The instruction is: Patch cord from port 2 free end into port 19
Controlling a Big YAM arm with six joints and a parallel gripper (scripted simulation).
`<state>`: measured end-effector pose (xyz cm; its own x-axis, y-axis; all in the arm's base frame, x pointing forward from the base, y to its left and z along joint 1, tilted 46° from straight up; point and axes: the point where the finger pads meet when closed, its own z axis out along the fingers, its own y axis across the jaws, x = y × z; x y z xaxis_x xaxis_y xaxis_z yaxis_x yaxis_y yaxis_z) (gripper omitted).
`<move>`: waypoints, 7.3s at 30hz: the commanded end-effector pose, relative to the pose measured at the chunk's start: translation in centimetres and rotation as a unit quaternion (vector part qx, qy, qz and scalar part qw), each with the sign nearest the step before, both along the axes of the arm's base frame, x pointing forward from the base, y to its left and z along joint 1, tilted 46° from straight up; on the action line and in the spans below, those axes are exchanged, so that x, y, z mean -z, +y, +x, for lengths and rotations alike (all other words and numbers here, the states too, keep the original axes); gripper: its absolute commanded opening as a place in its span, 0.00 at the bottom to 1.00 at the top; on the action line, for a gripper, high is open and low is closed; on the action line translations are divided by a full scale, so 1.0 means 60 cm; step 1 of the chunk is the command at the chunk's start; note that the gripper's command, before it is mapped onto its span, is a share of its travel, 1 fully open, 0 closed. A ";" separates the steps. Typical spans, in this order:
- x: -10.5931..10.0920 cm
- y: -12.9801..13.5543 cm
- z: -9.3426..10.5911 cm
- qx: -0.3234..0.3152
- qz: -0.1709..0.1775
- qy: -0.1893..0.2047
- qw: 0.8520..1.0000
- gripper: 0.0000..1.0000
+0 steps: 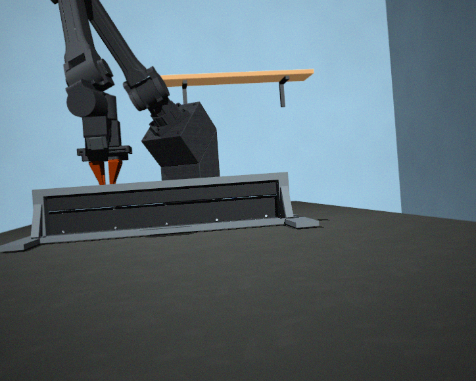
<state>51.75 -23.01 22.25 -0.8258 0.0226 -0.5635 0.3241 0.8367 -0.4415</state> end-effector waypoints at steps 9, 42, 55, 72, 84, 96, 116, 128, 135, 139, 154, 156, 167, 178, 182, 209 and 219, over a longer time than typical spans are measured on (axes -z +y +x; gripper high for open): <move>-0.036 0.001 0.003 -0.002 -0.006 -0.015 1.000 0.00; -0.044 0.007 0.016 0.000 -0.004 -0.020 1.000 0.00; -0.038 0.011 0.021 -0.002 -0.004 -0.020 1.000 0.00; -0.030 0.013 0.024 -0.003 -0.002 -0.014 1.000 0.00; -0.032 0.013 0.020 -0.003 -0.001 -0.013 1.000 0.00; -0.031 0.014 0.025 -0.004 -0.002 -0.012 1.000 0.00; -0.027 0.013 0.020 -0.003 -0.001 -0.010 1.000 0.00; -0.030 0.011 0.028 -0.007 -0.005 -0.017 1.000 0.00; -0.032 0.011 0.031 -0.009 -0.007 -0.019 1.000 0.00; -0.033 0.011 0.032 -0.010 -0.008 -0.019 1.000 0.00; -0.034 0.013 0.035 -0.014 -0.008 -0.014 1.000 0.00; -0.033 0.014 0.035 -0.014 -0.007 -0.011 1.000 0.00; -0.034 0.016 0.036 -0.015 -0.007 -0.009 1.000 0.00; -0.037 0.017 0.038 -0.017 -0.008 -0.010 1.000 0.00; -0.038 0.017 0.039 -0.017 -0.008 -0.011 1.000 0.00; -0.046 0.018 0.043 -0.019 -0.009 -0.016 1.000 0.00; -0.043 0.019 0.043 -0.009 -0.001 -0.003 1.000 0.00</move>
